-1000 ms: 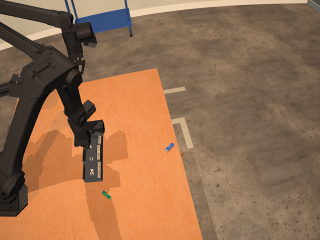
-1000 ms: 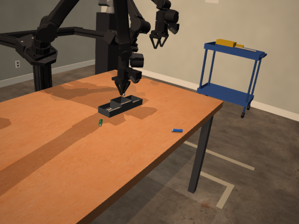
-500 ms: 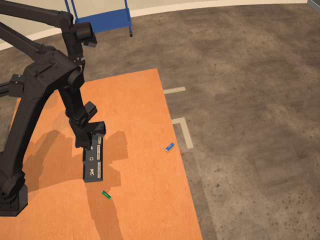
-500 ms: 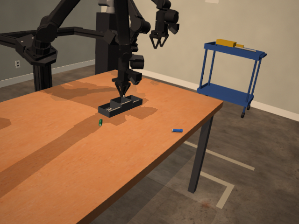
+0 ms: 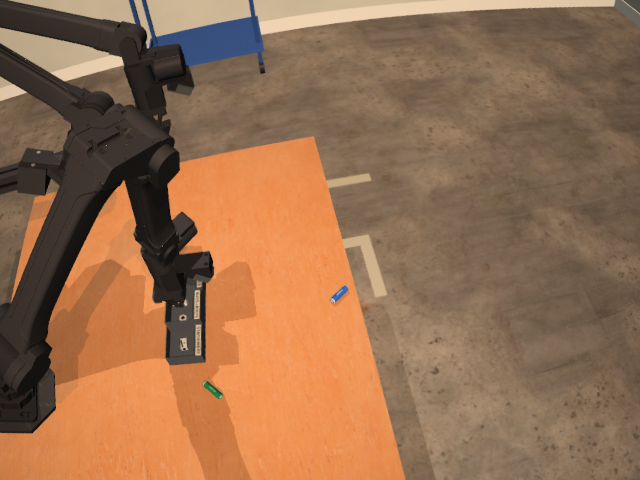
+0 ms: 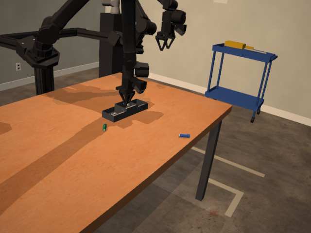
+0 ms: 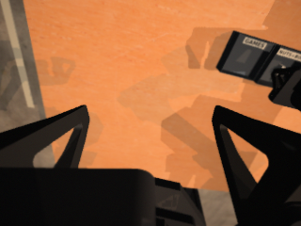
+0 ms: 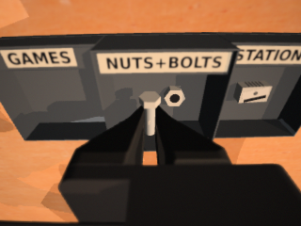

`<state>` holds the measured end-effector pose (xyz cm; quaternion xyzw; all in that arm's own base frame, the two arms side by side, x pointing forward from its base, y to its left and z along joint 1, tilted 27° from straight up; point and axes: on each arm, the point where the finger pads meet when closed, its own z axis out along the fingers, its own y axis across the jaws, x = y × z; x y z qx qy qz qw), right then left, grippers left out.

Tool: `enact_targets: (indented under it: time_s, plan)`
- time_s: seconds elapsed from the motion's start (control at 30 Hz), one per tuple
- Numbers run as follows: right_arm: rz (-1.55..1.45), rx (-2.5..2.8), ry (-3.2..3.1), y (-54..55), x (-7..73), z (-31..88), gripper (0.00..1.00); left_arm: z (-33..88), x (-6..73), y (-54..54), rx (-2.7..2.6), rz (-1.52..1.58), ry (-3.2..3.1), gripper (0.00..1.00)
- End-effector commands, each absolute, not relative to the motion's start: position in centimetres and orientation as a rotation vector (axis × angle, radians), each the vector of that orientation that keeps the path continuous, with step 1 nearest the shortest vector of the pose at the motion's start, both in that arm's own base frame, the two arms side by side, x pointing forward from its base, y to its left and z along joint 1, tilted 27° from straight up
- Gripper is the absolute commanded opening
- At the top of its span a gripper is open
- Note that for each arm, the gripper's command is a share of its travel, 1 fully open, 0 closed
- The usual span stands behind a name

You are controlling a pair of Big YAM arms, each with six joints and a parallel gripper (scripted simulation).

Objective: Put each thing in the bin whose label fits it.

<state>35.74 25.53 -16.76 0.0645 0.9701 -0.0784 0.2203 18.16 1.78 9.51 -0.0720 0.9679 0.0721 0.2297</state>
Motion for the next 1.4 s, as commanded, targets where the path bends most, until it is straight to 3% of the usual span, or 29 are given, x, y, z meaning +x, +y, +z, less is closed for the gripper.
enact_targets:
  time_s: [0.0, 0.63, 0.67, 1.37]
  plan:
    - [-0.203, 0.171, 2.677, 25.7, 37.0, -17.6, 0.1, 9.0, 17.7, 2.0, -0.198, 0.204, 2.677, 1.0]
    - [-0.193, 0.145, 2.674, 26.6, 37.3, -17.7, 0.1, 9.0, 17.7, 2.0, -0.198, 0.204, 2.677, 1.0]
    - [-0.2, 0.164, 2.675, 26.0, 37.0, -18.0, 0.2, 9.0, 17.7, 2.0, -0.198, 0.204, 2.677, 1.0]
    - [-0.19, 0.142, 2.672, 26.8, 37.2, -17.3, 0.2, 9.0, 17.7, 2.0, -0.198, 0.204, 2.677, 1.0]
